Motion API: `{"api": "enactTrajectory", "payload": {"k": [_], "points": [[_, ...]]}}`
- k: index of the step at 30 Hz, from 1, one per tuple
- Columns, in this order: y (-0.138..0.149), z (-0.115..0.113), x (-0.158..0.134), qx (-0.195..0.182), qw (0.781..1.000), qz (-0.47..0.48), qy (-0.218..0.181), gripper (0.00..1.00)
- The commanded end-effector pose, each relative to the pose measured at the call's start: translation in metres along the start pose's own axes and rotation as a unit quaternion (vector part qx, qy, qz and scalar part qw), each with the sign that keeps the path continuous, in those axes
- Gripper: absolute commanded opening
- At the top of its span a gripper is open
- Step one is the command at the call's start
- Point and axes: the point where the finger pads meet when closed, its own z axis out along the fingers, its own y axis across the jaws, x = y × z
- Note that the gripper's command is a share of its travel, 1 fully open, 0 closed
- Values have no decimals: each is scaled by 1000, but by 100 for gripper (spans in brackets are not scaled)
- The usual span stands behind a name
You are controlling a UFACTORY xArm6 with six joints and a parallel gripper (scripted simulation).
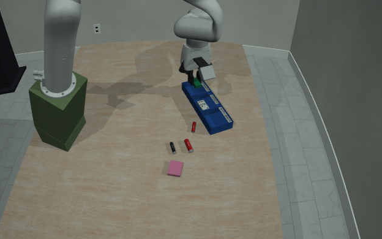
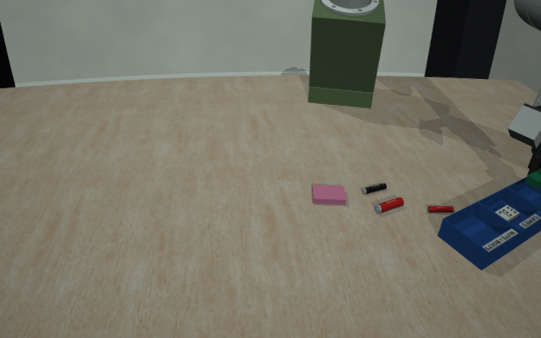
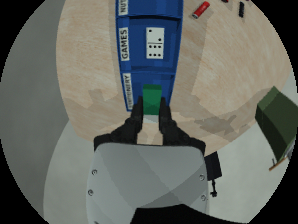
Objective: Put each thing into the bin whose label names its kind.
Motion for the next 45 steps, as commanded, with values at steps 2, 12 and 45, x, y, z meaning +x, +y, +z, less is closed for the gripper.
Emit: {"api": "enactTrajectory", "payload": {"k": [2,12,45], "points": [[-1,-1,0,6,1000,2,3,0],[-1,7,0,6,1000,2,3,0],[-2,36,0,6,1000,2,3,29]]}}
